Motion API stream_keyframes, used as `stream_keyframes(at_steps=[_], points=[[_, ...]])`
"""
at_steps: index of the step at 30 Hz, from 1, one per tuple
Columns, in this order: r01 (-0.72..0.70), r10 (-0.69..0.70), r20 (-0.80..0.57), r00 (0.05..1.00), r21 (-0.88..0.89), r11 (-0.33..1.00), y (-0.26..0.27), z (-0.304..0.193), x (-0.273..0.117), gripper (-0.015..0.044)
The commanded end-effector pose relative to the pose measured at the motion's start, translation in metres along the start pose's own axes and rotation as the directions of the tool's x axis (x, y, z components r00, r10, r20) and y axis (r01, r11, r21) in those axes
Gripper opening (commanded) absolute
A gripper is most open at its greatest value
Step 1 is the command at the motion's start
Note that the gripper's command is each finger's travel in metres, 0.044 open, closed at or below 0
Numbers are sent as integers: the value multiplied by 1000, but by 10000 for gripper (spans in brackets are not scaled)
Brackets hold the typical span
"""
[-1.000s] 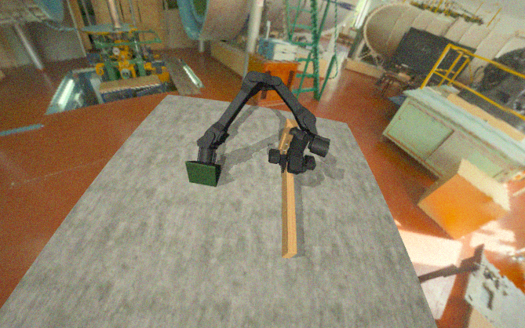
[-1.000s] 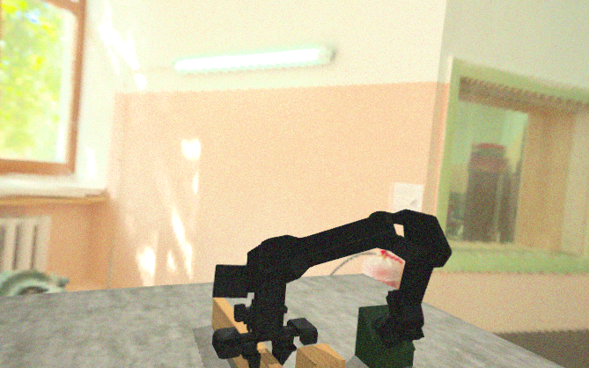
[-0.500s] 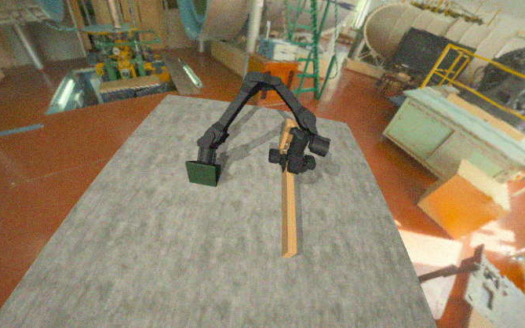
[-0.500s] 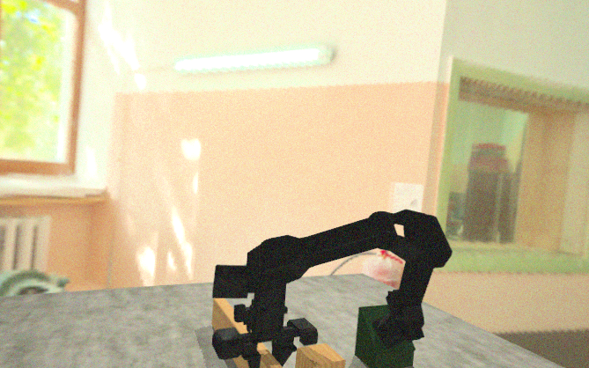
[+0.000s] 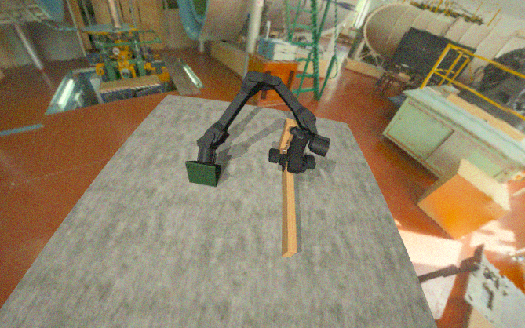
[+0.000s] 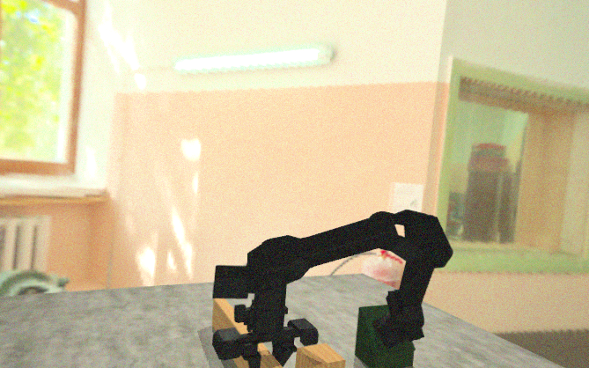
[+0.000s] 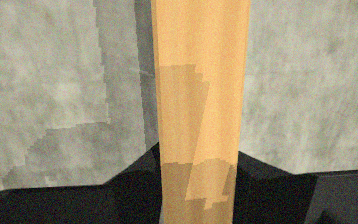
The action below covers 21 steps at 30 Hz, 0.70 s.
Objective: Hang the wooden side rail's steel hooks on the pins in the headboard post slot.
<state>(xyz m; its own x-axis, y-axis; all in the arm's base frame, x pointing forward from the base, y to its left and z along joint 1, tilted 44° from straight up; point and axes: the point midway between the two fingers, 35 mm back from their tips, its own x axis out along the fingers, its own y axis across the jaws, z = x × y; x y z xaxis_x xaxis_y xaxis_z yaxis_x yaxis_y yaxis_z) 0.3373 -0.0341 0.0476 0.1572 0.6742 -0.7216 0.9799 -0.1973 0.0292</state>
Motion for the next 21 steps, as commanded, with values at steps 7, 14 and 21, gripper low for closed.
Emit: stream_keyframes(at_steps=[7, 14, 21], points=[[-16, 16, 4, 1000, 0, 1000, 2, -3, -5, 0], [-16, 16, 4, 1000, 0, 1000, 1, -3, -4, 0], [-16, 16, 4, 1000, 0, 1000, 1, -4, -4, 0]])
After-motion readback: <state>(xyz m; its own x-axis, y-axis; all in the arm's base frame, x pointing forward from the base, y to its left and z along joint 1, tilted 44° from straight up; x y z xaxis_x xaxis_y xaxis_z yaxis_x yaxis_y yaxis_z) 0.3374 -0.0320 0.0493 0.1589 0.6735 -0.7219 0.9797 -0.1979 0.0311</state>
